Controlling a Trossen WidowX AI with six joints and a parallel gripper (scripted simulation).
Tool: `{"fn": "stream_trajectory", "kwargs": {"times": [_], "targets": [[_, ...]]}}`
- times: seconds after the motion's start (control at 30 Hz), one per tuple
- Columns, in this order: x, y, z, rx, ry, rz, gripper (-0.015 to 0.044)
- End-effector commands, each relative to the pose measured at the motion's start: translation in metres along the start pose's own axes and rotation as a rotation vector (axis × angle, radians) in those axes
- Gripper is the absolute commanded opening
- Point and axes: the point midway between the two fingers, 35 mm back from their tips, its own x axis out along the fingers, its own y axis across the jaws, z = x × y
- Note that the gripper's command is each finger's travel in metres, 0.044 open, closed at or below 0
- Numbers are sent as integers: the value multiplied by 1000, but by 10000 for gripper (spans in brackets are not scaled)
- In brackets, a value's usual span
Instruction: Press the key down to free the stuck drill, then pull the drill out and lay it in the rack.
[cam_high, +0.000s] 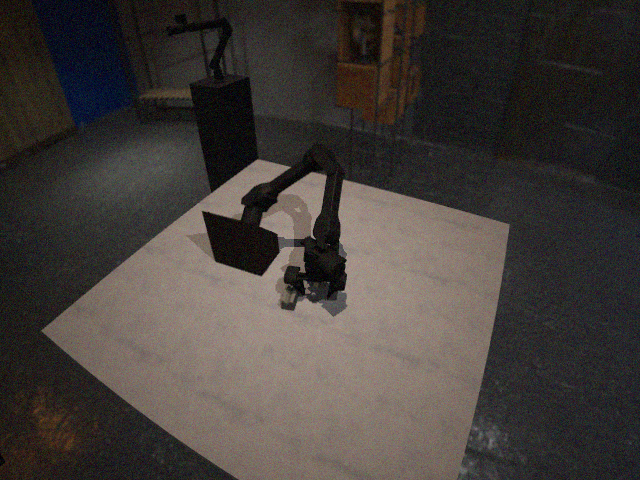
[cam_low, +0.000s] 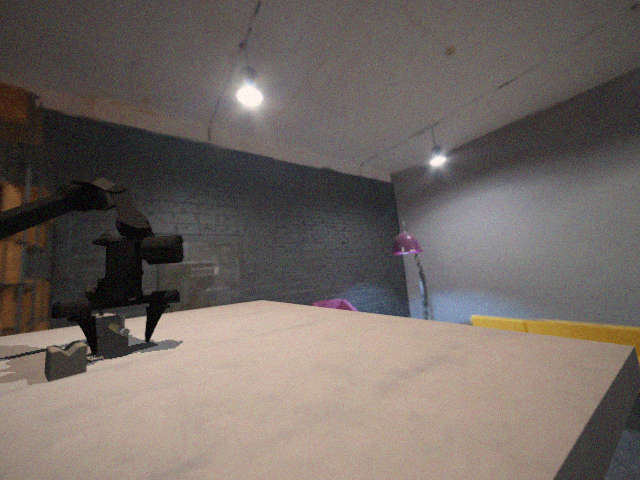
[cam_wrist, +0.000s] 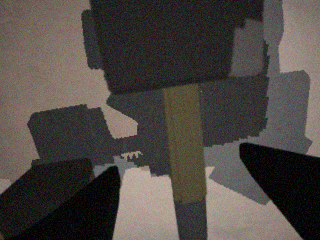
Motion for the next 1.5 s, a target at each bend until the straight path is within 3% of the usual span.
{"fn": "stream_trajectory", "kwargs": {"times": [0.0,0.33,0.43,1.47], "targets": [[0,0,0,0,0,0,282],[0,0,0,0,0,0,20],[0,0,0,0,0,0,0],[-3,3,-3,8,-5,0,0]]}}
